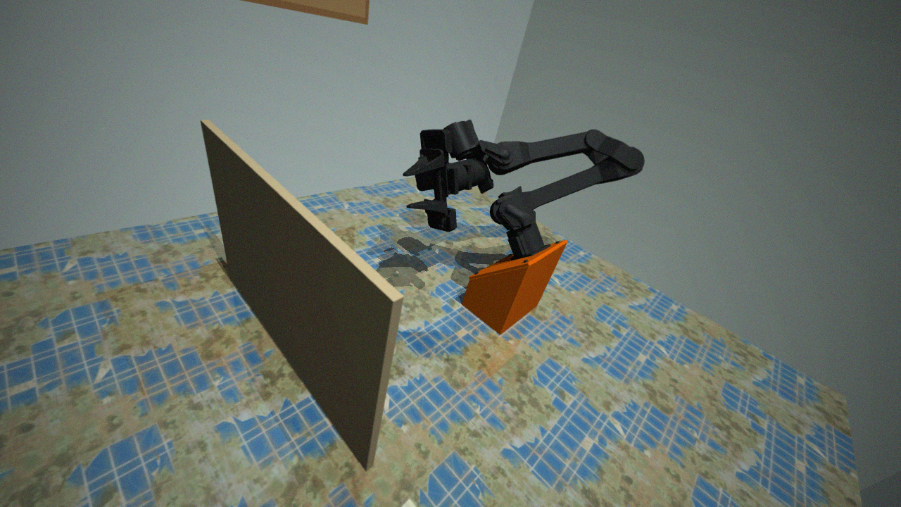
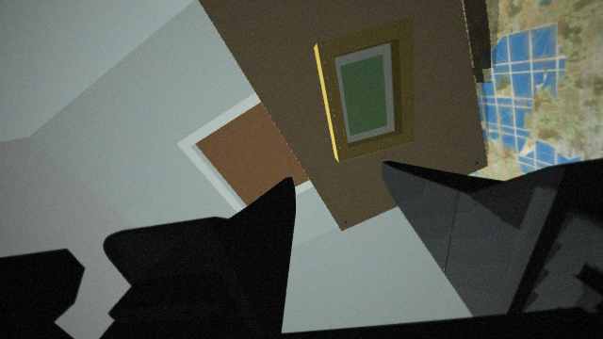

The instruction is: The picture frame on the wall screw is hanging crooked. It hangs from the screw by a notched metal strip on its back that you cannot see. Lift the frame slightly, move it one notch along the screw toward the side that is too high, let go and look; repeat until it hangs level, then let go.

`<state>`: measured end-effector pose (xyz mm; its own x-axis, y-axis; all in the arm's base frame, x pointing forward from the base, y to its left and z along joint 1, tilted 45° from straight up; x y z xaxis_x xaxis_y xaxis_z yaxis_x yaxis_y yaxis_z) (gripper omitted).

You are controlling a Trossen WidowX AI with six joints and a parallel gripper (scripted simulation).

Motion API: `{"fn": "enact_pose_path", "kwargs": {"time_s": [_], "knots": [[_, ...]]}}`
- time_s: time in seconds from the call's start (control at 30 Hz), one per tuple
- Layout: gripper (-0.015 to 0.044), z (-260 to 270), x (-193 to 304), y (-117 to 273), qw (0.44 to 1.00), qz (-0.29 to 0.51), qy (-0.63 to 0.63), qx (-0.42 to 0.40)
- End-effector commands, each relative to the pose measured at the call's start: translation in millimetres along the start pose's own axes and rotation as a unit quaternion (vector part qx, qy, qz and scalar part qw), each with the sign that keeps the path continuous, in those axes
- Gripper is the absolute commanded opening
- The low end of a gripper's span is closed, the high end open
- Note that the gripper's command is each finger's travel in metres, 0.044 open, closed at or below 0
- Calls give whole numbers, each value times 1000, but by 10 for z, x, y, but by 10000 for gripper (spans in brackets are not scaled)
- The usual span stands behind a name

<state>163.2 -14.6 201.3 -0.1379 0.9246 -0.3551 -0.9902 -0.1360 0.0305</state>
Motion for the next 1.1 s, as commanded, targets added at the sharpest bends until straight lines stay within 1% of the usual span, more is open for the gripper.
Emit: {"fn": "enact_pose_path", "kwargs": {"time_s": [0.0, 0.53, 0.8, 1.07], "knots": [[260, 2, 5, 0, 1000, 2, -1, -2], [260, -1, -23, -30, 1000, 0, 1, -1], [260, -82, -210, -398, 1000, -3, 14, -10], [260, -257, -233, -735, 999, -6, 24, -21]]}}
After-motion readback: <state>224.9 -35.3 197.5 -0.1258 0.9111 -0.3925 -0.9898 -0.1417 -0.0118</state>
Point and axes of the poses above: the point midway between the two fingers, 35 mm back from their tips, its own y axis back along the fingers, its own z axis across the jaws, x = y × z, the point moved 3 cm from there along y, back along the fingers, and after that the axes turned 6 degrees about -y, right-handed, at the moved point
